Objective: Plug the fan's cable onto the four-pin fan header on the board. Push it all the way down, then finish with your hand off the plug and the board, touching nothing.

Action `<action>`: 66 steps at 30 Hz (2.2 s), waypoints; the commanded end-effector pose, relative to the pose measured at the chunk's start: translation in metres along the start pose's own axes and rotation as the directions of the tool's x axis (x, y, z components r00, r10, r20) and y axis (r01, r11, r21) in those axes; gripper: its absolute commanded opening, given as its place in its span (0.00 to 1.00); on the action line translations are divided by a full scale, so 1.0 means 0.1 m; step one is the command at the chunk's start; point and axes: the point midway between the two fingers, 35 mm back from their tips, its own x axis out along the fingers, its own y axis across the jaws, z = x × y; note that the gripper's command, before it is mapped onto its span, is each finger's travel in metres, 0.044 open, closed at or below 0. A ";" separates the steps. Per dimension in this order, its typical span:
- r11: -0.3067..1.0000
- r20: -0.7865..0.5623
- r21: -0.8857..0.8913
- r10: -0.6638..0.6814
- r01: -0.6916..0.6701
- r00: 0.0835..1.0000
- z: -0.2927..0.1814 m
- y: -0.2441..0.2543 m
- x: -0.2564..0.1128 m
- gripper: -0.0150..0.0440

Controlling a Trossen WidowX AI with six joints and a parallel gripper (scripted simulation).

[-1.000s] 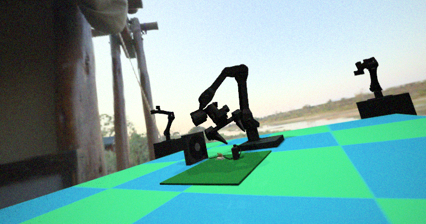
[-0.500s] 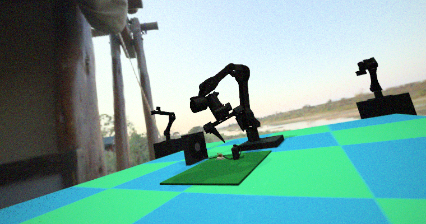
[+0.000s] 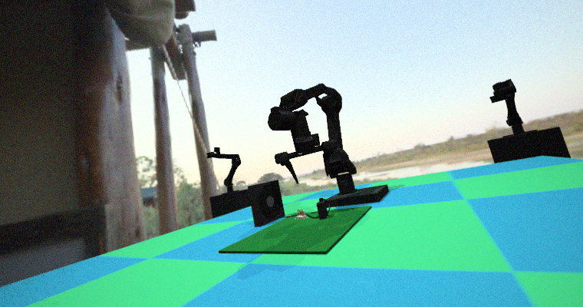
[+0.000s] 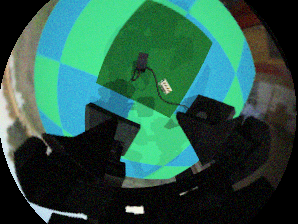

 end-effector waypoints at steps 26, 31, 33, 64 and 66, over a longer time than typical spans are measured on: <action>0.969 0.003 0.245 -0.045 0.043 0.999 1.02 0.03 -0.27 1.00; 0.969 0.002 0.245 -0.045 0.043 0.999 0.98 0.02 0.31 1.00; 0.969 0.002 0.245 -0.045 0.043 0.999 0.98 0.02 0.33 1.00; 0.969 0.002 0.245 -0.045 0.043 0.999 0.99 0.00 0.76 1.00; 0.969 0.002 0.245 -0.045 0.043 0.999 0.98 0.00 0.79 1.00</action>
